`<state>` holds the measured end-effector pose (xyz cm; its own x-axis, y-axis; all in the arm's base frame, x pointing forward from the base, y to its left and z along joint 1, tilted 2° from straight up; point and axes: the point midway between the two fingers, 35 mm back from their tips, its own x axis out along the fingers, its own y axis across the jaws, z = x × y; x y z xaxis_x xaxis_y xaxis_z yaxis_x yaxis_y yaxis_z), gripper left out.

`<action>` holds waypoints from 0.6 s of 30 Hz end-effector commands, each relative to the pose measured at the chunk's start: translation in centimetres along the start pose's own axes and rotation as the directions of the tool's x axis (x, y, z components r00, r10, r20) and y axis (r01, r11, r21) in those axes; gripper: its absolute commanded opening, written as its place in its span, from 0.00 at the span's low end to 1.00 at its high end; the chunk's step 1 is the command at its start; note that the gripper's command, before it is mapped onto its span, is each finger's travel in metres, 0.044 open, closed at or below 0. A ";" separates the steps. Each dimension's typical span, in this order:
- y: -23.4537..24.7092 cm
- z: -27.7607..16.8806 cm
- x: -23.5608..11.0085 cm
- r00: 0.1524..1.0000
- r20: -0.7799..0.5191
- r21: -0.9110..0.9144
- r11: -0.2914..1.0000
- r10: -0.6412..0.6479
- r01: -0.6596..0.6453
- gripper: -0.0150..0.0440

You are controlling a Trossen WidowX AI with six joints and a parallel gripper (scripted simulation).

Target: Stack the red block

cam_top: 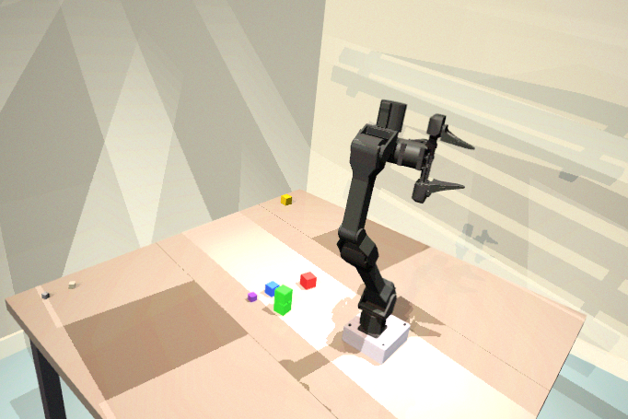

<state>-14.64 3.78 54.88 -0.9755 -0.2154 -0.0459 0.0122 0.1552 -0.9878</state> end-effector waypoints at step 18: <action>2.3 23.3 -2.7 0.755 0.632 -0.066 0.983 0.174 -0.172 1.00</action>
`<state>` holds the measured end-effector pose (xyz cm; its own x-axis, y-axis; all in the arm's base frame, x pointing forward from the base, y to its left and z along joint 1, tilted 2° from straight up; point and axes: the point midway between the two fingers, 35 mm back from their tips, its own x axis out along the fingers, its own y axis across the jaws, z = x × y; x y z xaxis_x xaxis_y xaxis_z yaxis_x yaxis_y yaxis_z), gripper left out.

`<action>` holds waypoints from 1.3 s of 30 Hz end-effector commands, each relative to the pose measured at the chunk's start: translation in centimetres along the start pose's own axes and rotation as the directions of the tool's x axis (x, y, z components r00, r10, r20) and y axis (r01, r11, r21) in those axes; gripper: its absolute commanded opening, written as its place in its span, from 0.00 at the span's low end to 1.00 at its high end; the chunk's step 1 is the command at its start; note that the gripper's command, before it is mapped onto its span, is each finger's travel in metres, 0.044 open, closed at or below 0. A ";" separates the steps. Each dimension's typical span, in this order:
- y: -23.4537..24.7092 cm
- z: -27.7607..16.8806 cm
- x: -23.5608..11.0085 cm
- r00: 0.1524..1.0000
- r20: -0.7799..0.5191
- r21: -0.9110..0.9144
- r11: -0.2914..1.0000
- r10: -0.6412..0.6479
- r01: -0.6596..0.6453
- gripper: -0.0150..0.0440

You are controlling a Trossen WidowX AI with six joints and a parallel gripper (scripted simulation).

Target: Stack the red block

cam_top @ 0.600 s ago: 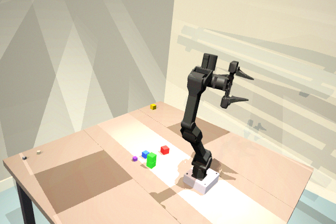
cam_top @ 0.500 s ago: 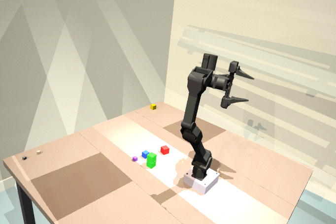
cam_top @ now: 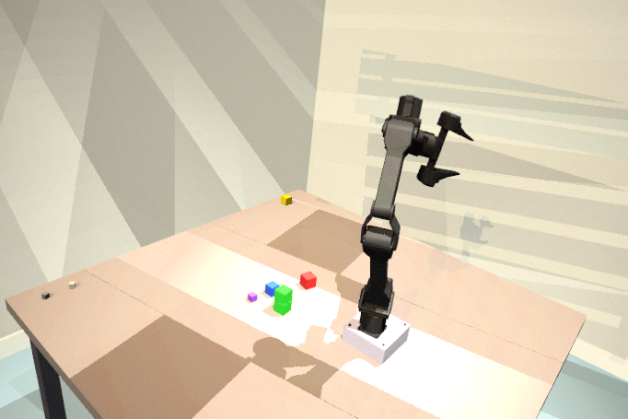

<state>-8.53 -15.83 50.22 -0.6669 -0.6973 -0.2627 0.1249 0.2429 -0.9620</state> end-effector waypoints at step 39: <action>42.6 28.6 -16.9 0.236 0.156 -0.374 0.278 0.959 -0.885 1.00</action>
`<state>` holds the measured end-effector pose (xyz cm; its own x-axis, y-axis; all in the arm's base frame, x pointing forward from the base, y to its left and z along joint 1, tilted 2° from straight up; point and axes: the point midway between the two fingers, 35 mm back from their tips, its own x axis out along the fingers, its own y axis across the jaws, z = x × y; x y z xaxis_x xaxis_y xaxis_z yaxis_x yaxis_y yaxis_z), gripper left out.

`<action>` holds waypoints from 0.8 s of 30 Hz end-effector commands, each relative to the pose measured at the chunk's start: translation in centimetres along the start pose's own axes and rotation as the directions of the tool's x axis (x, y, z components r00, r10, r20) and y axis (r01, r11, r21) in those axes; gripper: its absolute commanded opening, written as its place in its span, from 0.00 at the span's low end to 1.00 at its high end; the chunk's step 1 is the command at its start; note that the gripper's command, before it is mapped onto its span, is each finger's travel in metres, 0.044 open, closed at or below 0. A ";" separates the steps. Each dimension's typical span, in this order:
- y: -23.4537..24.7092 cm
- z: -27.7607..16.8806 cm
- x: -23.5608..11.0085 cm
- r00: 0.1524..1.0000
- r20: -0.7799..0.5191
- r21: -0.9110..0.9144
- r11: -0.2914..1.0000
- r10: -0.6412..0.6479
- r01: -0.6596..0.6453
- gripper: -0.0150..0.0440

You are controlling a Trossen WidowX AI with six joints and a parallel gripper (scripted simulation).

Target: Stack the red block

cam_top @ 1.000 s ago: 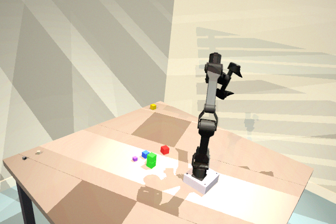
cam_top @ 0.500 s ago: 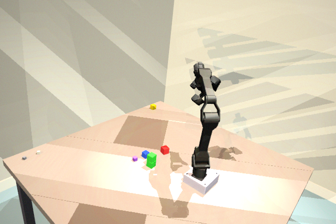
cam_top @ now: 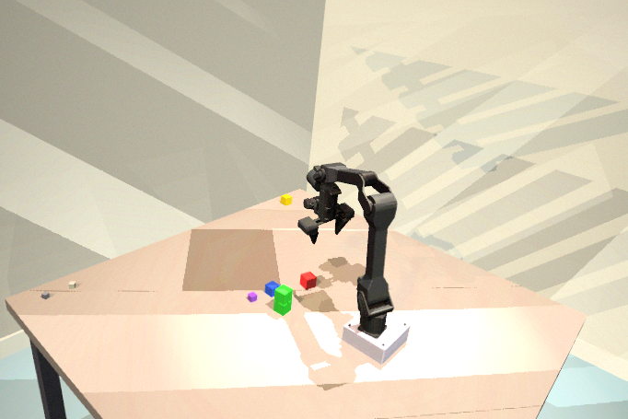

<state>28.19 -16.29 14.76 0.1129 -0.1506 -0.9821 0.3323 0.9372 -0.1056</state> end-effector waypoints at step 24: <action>6.8 -1.7 9.6 0.983 -0.117 0.053 0.989 0.145 -0.140 1.00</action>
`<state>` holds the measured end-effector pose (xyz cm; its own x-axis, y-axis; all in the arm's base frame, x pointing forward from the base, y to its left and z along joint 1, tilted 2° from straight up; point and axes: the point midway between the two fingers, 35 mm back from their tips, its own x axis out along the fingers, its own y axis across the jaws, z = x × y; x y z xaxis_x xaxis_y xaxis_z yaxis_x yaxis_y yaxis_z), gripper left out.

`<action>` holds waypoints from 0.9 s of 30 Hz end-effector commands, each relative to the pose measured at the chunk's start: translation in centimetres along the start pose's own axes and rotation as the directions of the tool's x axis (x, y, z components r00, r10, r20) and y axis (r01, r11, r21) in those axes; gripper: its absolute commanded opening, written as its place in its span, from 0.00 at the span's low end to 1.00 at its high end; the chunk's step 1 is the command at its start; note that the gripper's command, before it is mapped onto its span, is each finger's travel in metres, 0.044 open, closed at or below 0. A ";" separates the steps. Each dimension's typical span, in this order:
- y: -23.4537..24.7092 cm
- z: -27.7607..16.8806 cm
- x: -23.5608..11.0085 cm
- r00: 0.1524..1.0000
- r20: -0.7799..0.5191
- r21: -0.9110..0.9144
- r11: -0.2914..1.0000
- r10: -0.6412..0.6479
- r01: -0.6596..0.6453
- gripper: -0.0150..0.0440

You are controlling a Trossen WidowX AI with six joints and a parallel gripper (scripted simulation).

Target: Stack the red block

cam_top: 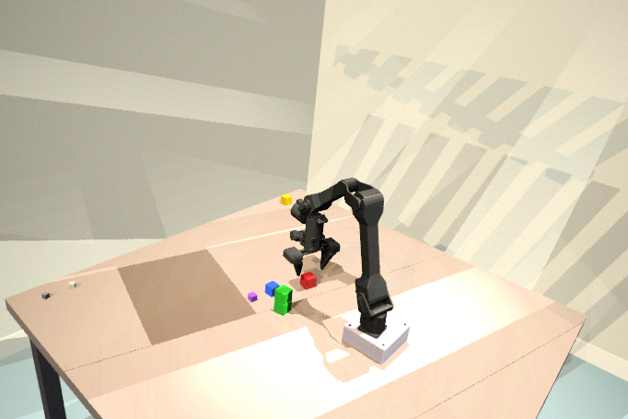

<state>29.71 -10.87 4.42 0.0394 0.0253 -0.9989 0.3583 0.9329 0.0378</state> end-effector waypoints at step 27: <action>0.1 0.2 4.4 1.000 0.010 0.005 1.000 0.003 -0.003 1.00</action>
<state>30.16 -10.82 0.54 0.0496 0.0217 -0.9985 0.3579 0.9330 0.0380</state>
